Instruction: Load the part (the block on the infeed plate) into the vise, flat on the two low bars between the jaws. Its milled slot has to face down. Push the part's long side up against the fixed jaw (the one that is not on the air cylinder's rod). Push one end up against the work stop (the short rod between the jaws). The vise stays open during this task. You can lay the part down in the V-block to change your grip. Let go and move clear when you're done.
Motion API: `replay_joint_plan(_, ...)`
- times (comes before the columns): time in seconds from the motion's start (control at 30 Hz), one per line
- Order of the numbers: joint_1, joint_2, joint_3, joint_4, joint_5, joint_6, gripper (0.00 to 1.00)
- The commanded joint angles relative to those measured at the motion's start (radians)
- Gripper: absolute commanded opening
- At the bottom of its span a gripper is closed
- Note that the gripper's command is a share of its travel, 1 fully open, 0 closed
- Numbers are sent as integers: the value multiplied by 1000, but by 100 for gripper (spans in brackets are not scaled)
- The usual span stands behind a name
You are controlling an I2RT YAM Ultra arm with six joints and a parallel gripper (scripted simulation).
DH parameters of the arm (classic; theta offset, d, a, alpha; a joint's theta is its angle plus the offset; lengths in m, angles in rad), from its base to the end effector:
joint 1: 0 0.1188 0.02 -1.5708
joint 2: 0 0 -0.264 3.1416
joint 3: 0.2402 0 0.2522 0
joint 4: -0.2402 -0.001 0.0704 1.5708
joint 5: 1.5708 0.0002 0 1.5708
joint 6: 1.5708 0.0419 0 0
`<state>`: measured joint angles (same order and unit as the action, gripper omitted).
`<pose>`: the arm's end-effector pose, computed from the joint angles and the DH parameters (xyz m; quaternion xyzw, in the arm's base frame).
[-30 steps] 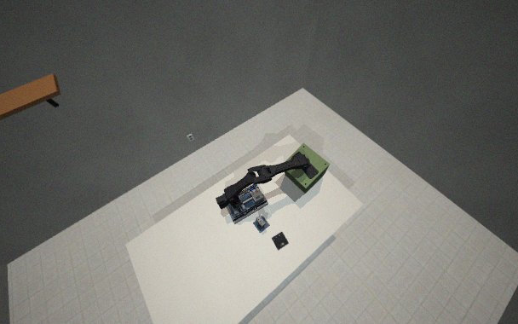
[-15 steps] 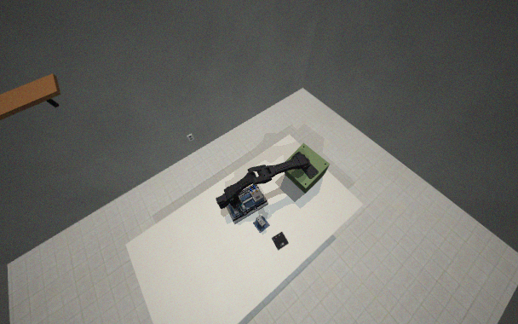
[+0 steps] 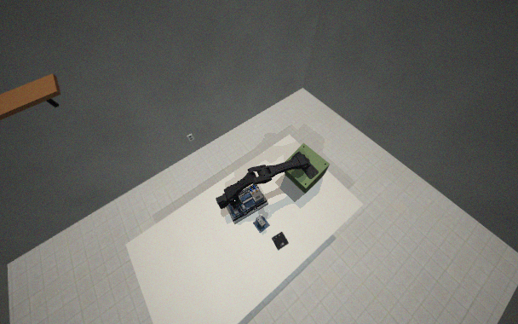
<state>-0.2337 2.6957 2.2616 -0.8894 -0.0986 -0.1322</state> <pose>0.5196 -0.1184 0.0753 0.0442 0.9902 0.0257 0.1300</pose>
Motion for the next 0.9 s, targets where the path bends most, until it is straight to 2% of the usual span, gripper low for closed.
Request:
replay_joint_plan(0.0, 5, -32, 38, 17, 2, 5, 0)
replay_joint_plan(0.37, 5, -32, 38, 17, 2, 5, 0)
replay_joint_plan(0.4, 5, -32, 38, 17, 2, 5, 74)
replay_joint_plan(0.87, 5, -32, 38, 17, 2, 5, 74)
